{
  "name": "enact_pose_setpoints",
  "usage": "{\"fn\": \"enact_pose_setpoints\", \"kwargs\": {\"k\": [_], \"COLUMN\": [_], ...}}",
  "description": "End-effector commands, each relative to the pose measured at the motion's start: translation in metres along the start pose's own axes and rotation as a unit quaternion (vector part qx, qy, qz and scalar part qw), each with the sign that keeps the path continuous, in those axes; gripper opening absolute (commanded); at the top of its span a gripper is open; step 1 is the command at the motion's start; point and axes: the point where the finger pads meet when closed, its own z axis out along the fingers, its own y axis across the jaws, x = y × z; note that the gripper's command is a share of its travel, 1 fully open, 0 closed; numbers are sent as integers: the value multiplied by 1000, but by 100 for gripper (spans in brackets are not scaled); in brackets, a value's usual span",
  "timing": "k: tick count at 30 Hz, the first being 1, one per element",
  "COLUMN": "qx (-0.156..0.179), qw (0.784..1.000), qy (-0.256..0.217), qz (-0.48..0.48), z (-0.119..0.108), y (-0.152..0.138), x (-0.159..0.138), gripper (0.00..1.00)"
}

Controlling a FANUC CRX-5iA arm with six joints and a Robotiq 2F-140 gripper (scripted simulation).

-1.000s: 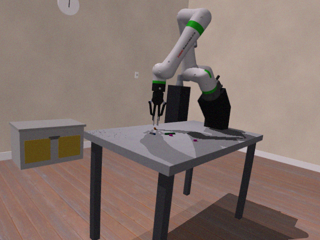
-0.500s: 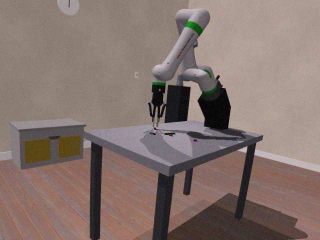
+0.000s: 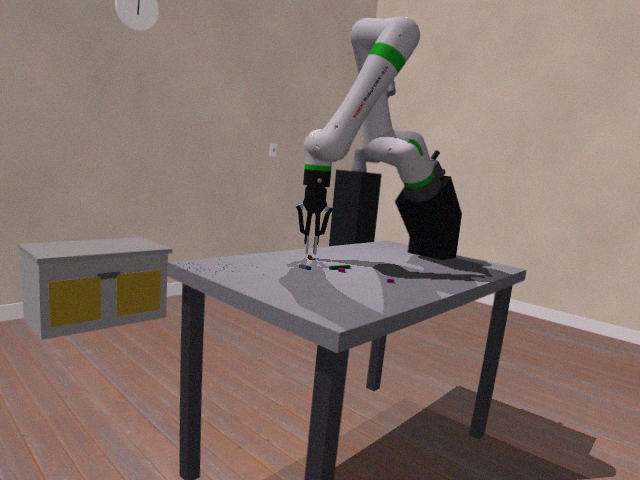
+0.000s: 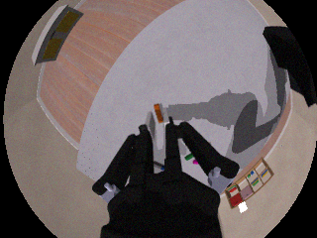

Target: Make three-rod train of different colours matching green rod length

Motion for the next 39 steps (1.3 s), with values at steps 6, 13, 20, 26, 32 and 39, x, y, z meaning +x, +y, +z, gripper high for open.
{"fn": "enact_pose_setpoints", "kwargs": {"k": [6, 13, 20, 26, 32, 39], "qx": [0, 0, 0, 0, 0, 0], "qw": [1000, 1000, 1000, 1000, 1000, 1000], "qy": [0, 0, 0, 0, 0, 0], "qz": [0, 0, 0, 0, 0, 0], "z": [0, 0, 0, 0, 1, 4], "y": [0, 0, 0, 0, 0, 0], "x": [0, 0, 0, 0, 0, 0], "gripper": [15, 15, 15, 15, 15, 15]}}
